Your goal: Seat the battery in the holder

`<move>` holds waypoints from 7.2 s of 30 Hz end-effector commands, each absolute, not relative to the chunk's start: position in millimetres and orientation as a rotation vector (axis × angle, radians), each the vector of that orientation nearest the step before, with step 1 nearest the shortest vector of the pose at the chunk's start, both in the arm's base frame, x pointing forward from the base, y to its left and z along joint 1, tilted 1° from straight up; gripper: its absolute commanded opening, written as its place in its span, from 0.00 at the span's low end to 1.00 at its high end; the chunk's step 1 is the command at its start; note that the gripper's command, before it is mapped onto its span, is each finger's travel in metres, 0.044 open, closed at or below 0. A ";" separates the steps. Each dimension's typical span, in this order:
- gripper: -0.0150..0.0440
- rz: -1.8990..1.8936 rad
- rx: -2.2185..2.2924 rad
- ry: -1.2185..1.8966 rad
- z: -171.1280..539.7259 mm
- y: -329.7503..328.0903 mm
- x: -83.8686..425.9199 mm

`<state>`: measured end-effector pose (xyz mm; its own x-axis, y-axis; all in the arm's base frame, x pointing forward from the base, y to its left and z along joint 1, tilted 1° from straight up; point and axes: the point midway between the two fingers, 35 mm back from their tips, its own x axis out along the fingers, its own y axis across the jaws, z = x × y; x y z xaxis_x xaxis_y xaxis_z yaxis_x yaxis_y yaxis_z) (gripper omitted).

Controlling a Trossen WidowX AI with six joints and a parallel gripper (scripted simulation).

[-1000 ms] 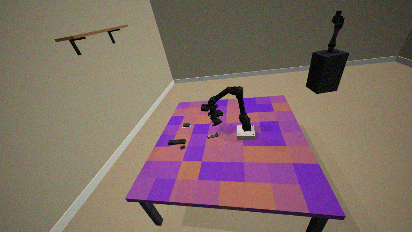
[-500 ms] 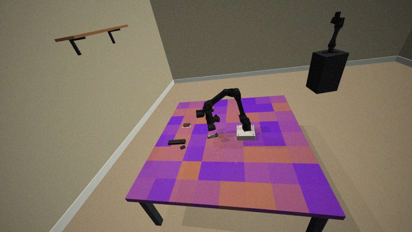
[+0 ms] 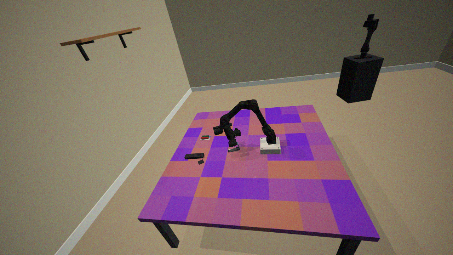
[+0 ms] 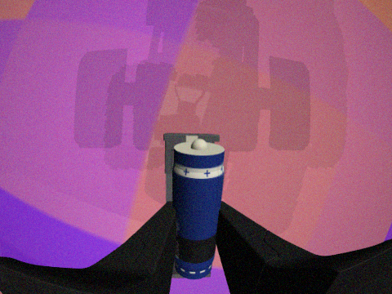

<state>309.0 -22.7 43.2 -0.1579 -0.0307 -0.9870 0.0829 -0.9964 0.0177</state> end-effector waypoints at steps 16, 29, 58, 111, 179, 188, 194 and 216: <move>0.36 -2.472 1.818 0.051 28.6 -23.9 310.5; 0.36 -2.548 1.712 0.049 23.3 -23.8 314.2; 0.36 -2.636 1.583 0.047 15.5 -23.2 324.5; 0.36 -2.584 1.681 0.058 12.9 -22.5 340.4; 0.36 -2.306 2.050 0.082 3.9 -23.8 329.3; 0.36 -2.264 2.093 0.084 3.0 -23.9 327.1; 0.36 -2.237 2.119 0.084 2.2 -23.8 325.6; 0.36 -2.227 2.123 0.079 0.9 -24.7 311.5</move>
